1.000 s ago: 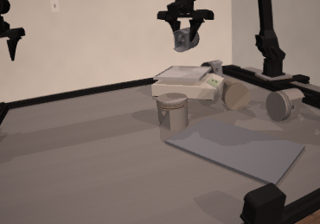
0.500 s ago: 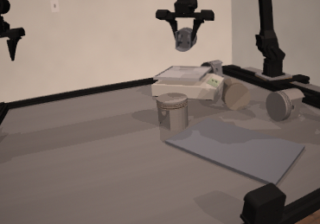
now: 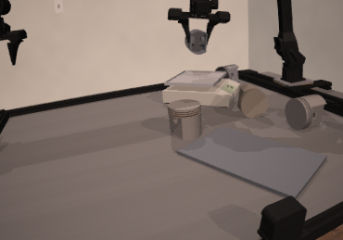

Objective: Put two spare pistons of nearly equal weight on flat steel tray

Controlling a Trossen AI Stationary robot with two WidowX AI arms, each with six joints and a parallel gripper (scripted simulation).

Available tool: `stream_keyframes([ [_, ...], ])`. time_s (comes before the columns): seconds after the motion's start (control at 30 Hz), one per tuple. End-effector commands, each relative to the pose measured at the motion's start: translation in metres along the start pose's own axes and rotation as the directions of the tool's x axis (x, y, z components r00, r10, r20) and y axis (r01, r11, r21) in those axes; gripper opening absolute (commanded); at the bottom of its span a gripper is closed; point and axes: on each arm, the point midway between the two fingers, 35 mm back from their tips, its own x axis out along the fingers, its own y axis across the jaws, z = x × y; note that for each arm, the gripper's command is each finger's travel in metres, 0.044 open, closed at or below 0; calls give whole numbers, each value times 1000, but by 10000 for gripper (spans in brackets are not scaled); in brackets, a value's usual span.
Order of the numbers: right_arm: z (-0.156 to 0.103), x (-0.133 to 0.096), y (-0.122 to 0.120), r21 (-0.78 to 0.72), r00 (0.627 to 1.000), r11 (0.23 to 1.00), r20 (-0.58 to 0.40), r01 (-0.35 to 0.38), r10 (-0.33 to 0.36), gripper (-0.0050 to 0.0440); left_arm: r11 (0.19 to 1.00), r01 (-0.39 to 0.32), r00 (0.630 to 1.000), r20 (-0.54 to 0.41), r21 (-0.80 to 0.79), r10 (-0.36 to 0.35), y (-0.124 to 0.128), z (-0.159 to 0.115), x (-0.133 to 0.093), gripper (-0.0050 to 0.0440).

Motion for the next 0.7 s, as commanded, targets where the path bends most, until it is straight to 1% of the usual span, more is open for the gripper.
stream_keyframes([
  [0.0,0,2,-1,-57,1000,998,14,1,0,158,1000,5,1000,-2,5,-5,-1,0,0,440],
  [0.17,0,7,-1,-57,1000,998,14,1,0,158,1000,5,1000,-2,5,-5,-1,0,0,440],
  [0.67,-1,32,0,-57,1000,998,14,1,0,158,1000,5,1000,-2,5,-5,-1,0,0,440],
])
